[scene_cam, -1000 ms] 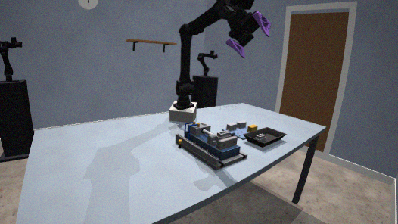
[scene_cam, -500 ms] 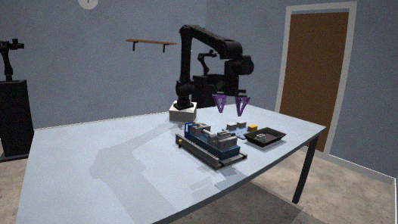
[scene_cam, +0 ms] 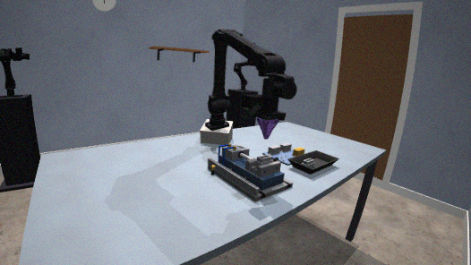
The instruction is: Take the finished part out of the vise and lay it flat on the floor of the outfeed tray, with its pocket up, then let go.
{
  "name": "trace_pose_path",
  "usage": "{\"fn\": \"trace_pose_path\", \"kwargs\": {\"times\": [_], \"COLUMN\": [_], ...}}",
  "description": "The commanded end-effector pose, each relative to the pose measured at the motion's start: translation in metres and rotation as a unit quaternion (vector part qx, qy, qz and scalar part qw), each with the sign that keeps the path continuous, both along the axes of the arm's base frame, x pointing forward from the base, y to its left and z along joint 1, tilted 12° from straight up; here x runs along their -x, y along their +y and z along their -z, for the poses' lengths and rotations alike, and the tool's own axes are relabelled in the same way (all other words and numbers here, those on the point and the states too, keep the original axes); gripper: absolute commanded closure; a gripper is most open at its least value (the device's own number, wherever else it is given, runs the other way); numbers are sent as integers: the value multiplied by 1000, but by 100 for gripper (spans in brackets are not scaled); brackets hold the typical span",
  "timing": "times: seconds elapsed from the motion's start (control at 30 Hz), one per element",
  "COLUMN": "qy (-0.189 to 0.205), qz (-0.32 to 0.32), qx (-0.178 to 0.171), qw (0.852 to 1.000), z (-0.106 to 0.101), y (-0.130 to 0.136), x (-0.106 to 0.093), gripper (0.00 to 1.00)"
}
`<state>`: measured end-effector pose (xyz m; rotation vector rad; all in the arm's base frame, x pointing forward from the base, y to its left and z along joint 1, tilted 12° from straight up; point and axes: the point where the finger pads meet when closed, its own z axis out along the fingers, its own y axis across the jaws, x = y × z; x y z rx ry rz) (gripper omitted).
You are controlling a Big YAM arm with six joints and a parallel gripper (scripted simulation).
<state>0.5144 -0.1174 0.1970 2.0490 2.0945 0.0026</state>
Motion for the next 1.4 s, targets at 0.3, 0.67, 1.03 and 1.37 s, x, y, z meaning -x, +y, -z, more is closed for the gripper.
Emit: {"fn": "trace_pose_path", "kwargs": {"times": [0.3, 0.67, 1.03, 1.37], "qy": [-35, -35, -35, -35], "qz": [2, 2, 2, 2], "qx": [4, 4, 4, 4], "qw": [999, 999, 999, 999], "z": [-27, -27, -27, -27], "y": [4, 4, 4, 4], "x": [-13, -13, -13, -13], "gripper": [100, 100, 100, 36]}}
